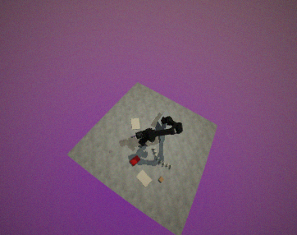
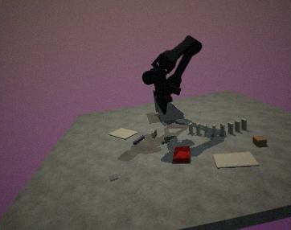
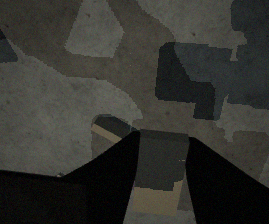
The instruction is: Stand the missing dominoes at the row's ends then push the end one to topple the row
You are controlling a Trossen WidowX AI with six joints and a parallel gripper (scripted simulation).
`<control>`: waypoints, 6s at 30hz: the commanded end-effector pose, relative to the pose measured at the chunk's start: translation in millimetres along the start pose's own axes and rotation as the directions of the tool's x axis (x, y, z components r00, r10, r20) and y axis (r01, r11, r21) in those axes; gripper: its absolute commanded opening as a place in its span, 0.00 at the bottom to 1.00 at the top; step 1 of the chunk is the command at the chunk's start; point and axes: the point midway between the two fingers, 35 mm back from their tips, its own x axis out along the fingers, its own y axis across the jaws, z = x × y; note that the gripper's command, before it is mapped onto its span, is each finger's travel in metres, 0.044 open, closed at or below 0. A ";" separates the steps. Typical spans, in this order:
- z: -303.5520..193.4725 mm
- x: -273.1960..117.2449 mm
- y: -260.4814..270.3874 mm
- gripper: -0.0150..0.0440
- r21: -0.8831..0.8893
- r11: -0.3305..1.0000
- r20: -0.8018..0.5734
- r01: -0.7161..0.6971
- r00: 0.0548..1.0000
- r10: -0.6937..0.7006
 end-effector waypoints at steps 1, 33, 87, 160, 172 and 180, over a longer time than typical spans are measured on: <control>-18.2 -6.0 -29.4 0.44 0.359 0.933 -0.003 0.002 1.000 0.000; -87.2 0.9 -130.5 0.44 0.768 -0.640 -0.002 0.003 1.000 0.002; -135.7 64.0 -148.2 0.44 0.757 -0.597 -0.415 0.268 0.902 -0.122; -74.0 43.1 -109.6 0.44 0.753 -0.657 -0.654 0.035 0.144 -0.742; -65.9 36.5 -102.2 0.44 0.764 -0.645 -0.642 -0.002 0.100 -0.761; -65.9 36.5 -102.2 0.44 0.764 -0.645 -0.642 -0.002 0.100 -0.761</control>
